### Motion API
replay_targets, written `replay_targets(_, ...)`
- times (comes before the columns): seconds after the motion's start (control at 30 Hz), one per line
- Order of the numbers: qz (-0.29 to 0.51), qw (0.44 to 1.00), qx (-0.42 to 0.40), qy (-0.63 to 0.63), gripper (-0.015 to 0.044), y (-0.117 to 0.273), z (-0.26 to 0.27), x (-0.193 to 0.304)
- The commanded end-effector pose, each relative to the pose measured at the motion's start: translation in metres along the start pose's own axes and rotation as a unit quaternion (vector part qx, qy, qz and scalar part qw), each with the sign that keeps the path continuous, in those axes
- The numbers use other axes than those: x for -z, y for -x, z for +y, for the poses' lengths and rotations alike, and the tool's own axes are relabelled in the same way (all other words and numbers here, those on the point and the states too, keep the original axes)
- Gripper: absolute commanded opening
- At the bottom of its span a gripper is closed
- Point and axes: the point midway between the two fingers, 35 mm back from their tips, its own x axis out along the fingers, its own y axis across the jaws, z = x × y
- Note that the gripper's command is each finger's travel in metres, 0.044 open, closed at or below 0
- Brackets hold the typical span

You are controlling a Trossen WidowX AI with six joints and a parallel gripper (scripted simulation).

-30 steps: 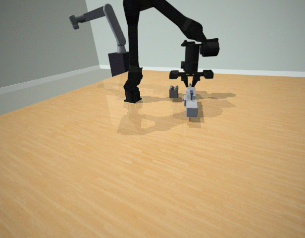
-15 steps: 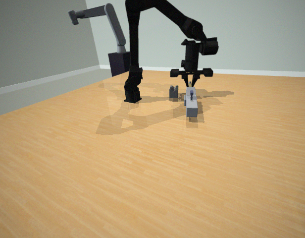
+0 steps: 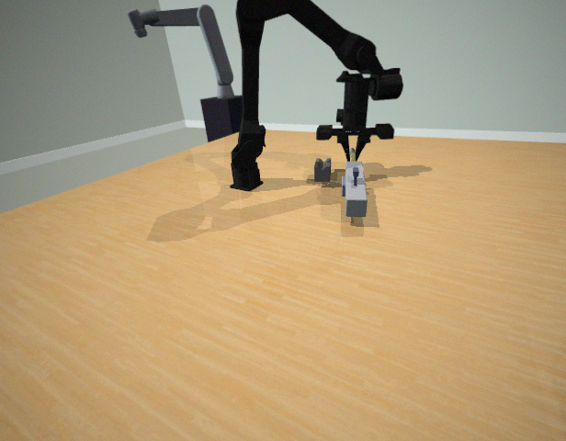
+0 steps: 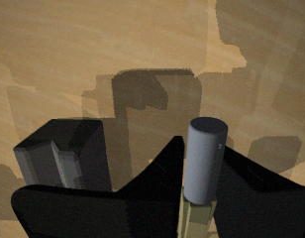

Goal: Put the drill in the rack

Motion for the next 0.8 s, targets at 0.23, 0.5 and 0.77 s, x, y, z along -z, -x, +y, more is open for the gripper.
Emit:
replay_targets(0.23, -0.002, 1.000, 0.003, -0.003, 0.0000, 0.0047, 0.0002, -0.0058)
replay_targets(0.5, -0.002, 1.000, 0.003, -0.003, 0.0000, 0.0083, 0.0015, -0.0046)
replay_targets(0.77, -0.002, 1.000, 0.003, -0.003, 0.0000, 0.0118, 0.0029, -0.0037)
